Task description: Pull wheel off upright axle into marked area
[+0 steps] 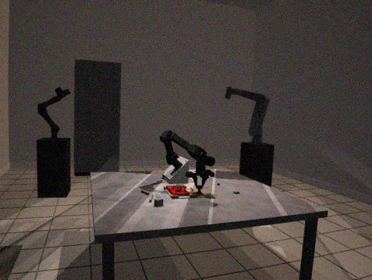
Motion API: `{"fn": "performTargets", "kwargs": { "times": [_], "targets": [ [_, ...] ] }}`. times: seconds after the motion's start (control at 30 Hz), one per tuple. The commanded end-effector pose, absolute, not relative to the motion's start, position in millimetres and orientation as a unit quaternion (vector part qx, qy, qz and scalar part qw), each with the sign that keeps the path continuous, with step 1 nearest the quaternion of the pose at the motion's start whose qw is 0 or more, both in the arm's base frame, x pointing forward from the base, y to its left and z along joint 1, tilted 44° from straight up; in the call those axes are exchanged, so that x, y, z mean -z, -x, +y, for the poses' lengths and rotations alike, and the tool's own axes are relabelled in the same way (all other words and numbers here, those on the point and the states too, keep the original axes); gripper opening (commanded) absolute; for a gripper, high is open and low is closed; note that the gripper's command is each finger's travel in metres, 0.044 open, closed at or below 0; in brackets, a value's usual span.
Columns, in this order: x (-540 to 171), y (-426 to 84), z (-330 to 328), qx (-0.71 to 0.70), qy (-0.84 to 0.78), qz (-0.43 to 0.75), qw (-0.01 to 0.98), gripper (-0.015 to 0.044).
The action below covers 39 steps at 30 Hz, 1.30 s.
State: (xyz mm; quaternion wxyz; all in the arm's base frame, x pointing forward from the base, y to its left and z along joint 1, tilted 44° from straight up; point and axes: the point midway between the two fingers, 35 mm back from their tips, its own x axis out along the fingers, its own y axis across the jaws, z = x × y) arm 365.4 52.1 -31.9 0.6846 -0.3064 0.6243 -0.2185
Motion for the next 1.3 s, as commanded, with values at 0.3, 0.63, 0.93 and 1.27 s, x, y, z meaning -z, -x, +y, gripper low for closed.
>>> {"fn": "performTargets", "kwargs": {
  "times": [0.3,0.63,0.93,1.27],
  "targets": [
    [27.9,-365.0,57.1,0.217,0.305,0.624,0.686,0.0000],
    [25.6,-364.5,59.4,0.217,0.305,0.624,0.686,0.0000],
    [23.4,-364.1,61.4,0.217,0.305,0.624,0.686,0.0000],
    [21.1,-363.6,63.7,0.217,0.306,0.624,0.686,0.0000]
  ]
}}
